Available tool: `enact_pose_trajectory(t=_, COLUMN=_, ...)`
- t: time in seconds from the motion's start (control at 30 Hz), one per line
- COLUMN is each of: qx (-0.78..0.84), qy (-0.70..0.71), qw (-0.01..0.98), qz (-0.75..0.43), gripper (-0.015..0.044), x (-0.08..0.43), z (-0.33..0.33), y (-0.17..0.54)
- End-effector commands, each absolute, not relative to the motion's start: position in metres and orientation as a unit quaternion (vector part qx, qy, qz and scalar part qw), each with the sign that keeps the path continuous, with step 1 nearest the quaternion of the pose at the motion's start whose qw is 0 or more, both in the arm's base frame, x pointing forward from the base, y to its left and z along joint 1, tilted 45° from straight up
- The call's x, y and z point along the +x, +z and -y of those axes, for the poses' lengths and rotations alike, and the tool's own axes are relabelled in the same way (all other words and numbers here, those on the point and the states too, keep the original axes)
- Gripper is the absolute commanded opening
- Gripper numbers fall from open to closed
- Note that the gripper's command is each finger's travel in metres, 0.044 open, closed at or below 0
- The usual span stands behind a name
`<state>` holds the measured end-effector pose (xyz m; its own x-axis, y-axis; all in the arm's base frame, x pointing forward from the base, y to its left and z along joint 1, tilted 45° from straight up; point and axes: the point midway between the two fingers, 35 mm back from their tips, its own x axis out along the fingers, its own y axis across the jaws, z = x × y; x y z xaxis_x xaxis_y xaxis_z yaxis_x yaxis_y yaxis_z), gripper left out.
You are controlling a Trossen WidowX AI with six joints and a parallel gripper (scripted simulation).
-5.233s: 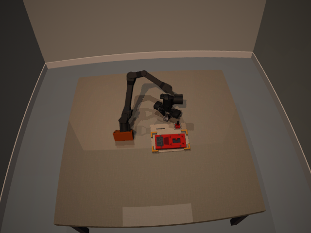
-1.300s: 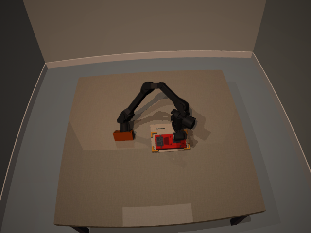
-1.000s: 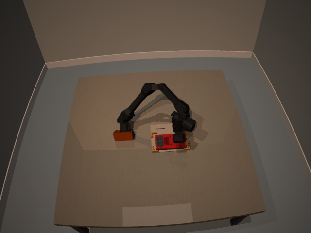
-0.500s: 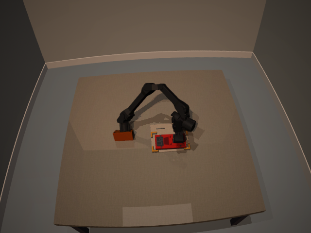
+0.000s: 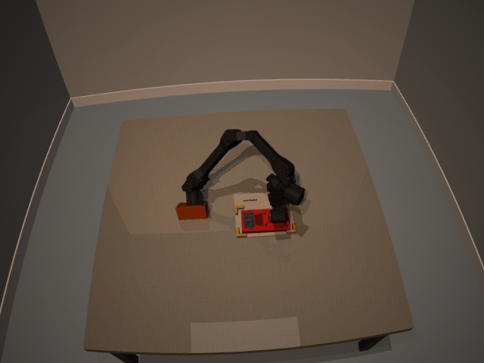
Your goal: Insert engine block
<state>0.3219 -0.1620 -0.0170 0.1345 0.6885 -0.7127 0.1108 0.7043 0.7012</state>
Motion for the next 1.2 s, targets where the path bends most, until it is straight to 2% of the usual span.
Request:
enact_pose_trajectory(t=0.0, qx=0.318, qy=0.212, qw=0.682, qz=-0.624, gripper=0.0158, x=0.3218, z=0.1628, y=-0.0175)
enact_pose_trajectory(t=1.17, qx=0.323, qy=0.207, qw=0.679, qz=-0.625, gripper=0.0158, x=0.3218, z=0.1596, y=-0.0204)
